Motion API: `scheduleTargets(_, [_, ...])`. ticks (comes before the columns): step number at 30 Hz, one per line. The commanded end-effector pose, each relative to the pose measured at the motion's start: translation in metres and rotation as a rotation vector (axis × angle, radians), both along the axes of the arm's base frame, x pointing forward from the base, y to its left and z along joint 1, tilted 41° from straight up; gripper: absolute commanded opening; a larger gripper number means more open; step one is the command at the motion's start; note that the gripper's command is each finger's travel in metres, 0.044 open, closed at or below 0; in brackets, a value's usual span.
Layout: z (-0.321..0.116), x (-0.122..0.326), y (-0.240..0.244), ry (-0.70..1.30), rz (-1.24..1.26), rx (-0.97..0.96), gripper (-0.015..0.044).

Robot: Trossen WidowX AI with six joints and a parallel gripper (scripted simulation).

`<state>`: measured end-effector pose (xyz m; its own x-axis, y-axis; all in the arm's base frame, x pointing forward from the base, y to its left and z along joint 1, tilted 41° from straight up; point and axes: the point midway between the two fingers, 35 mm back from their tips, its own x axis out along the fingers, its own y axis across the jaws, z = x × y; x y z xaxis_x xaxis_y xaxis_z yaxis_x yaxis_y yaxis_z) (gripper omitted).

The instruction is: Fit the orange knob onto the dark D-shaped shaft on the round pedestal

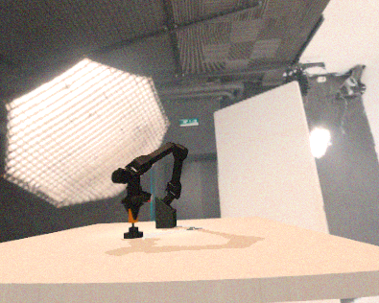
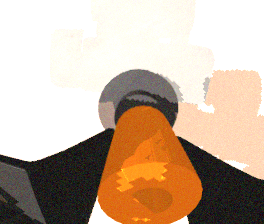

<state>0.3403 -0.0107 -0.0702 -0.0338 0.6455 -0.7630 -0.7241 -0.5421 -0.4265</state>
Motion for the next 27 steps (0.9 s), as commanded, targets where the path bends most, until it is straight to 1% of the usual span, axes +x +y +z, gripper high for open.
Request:
scheduleTargets(1, [-0.0005,-0.0015,-0.0010,-0.002,0.001,0.000,0.0000])
scheduleTargets(27, [0.0002,0.0003,0.0004,-0.002,0.001,0.000,0.0000])
